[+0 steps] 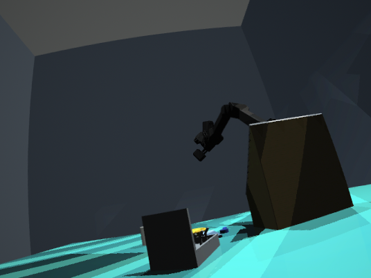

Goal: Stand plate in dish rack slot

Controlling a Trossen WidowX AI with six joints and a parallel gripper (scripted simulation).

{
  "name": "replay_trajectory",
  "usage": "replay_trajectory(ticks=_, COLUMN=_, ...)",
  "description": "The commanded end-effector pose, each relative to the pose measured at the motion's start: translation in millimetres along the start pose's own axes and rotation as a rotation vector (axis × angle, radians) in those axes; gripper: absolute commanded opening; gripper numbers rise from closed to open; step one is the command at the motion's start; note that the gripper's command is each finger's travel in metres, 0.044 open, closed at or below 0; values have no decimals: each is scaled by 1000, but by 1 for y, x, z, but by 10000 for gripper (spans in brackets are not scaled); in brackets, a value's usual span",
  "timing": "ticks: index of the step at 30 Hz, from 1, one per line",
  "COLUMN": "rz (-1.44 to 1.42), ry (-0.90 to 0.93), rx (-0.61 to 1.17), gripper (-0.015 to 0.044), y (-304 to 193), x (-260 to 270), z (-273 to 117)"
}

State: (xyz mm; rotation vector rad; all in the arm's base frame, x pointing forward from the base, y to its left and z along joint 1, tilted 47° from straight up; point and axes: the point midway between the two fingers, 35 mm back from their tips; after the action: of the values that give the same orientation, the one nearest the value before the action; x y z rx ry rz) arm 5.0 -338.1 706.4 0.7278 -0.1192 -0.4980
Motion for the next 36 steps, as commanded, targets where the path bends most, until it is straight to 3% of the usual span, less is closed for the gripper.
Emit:
replay_trajectory(ticks=1, rz=15, ry=108, rx=103, gripper=400, y=-32, x=46, z=-14)
replay_trajectory(ticks=9, rz=57, ry=288, rx=302, gripper=400, y=-86, x=129, z=-56)
replay_trajectory(ticks=18, rz=68, ry=492, rx=524, gripper=400, y=-134, x=215, z=-134)
replay_trajectory(ticks=28, rz=7, ry=727, rx=760, gripper=400, y=-171, x=290, z=-257)
replay_trajectory(ticks=36, rz=-112, ry=915, rx=922, gripper=400, y=-189, x=321, z=-375)
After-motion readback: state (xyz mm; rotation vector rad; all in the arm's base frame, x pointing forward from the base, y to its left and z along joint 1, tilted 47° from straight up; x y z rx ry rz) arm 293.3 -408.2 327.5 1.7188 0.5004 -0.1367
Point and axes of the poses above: the point midway between the two fingers, 35 mm back from their tips, its own z axis out along the fingers, its own x axis across the jaws, y = z × x, and after that the axes turned 13 degrees about z, right-handed
